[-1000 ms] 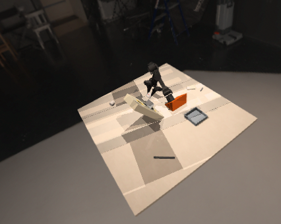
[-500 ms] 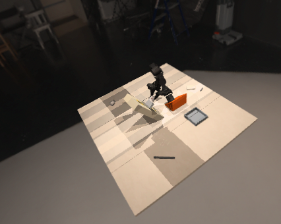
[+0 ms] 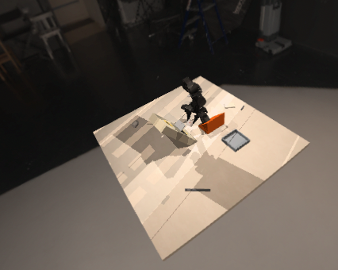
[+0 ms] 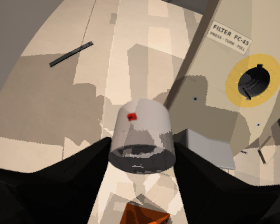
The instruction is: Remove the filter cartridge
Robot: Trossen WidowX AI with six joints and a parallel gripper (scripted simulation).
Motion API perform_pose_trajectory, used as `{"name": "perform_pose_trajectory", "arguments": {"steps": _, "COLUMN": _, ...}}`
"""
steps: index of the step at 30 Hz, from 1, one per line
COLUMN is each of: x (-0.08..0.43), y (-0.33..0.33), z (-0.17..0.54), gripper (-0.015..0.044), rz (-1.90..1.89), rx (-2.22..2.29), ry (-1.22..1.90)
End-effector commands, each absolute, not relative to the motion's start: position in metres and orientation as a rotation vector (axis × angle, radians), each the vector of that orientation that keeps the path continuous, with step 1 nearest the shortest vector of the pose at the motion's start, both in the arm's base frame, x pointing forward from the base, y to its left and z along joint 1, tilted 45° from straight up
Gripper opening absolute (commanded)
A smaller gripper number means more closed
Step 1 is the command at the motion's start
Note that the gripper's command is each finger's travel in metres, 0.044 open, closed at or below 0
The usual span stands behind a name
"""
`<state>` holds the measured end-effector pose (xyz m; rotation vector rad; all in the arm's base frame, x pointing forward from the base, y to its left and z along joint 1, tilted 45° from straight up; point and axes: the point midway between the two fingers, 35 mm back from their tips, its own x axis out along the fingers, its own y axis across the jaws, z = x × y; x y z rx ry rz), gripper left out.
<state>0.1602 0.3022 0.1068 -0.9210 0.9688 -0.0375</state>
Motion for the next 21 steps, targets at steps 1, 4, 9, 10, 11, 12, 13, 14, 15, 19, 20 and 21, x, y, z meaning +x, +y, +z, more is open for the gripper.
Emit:
{"name": "perform_pose_trajectory", "arguments": {"steps": 1, "x": 0.139, "y": 0.315, "z": 0.086, "gripper": 0.0000, "rz": 0.089, "rx": -1.012, "ry": 1.028}}
{"name": "perform_pose_trajectory", "arguments": {"steps": 4, "x": 0.123, "y": 0.325, "z": 0.071, "gripper": 0.0000, "rz": 0.194, "rx": -1.076, "ry": 1.077}}
{"name": "perform_pose_trajectory", "arguments": {"steps": 9, "x": 0.095, "y": 0.340, "z": 0.048, "gripper": 0.0000, "rz": 0.386, "rx": -1.179, "ry": 1.141}}
{"name": "perform_pose_trajectory", "arguments": {"steps": 10, "x": 0.089, "y": 0.343, "z": 0.044, "gripper": 0.0000, "rz": 0.426, "rx": -1.199, "ry": 1.152}}
{"name": "perform_pose_trajectory", "arguments": {"steps": 11, "x": 0.083, "y": 0.346, "z": 0.039, "gripper": 0.0000, "rz": 0.468, "rx": -1.219, "ry": 1.161}}
{"name": "perform_pose_trajectory", "arguments": {"steps": 12, "x": 0.077, "y": 0.348, "z": 0.035, "gripper": 0.0000, "rz": 0.510, "rx": -1.238, "ry": 1.170}}
{"name": "perform_pose_trajectory", "arguments": {"steps": 13, "x": 0.071, "y": 0.351, "z": 0.031, "gripper": 0.0000, "rz": 0.553, "rx": -1.258, "ry": 1.178}}
{"name": "perform_pose_trajectory", "arguments": {"steps": 14, "x": 0.065, "y": 0.354, "z": 0.027, "gripper": 0.0000, "rz": 0.596, "rx": -1.277, "ry": 1.184}}
{"name": "perform_pose_trajectory", "arguments": {"steps": 15, "x": 0.059, "y": 0.357, "z": 0.022, "gripper": 0.0000, "rz": 0.640, "rx": -1.296, "ry": 1.190}}
{"name": "perform_pose_trajectory", "arguments": {"steps": 19, "x": 0.044, "y": 0.363, "z": 0.013, "gripper": 0.0000, "rz": 0.751, "rx": -1.341, "ry": 1.200}}
{"name": "perform_pose_trajectory", "arguments": {"steps": 20, "x": 0.044, "y": 0.363, "z": 0.013, "gripper": 0.0000, "rz": 0.751, "rx": -1.341, "ry": 1.200}}
{"name": "perform_pose_trajectory", "arguments": {"steps": 21, "x": 0.044, "y": 0.363, "z": 0.013, "gripper": 0.0000, "rz": 0.751, "rx": -1.341, "ry": 1.200}}
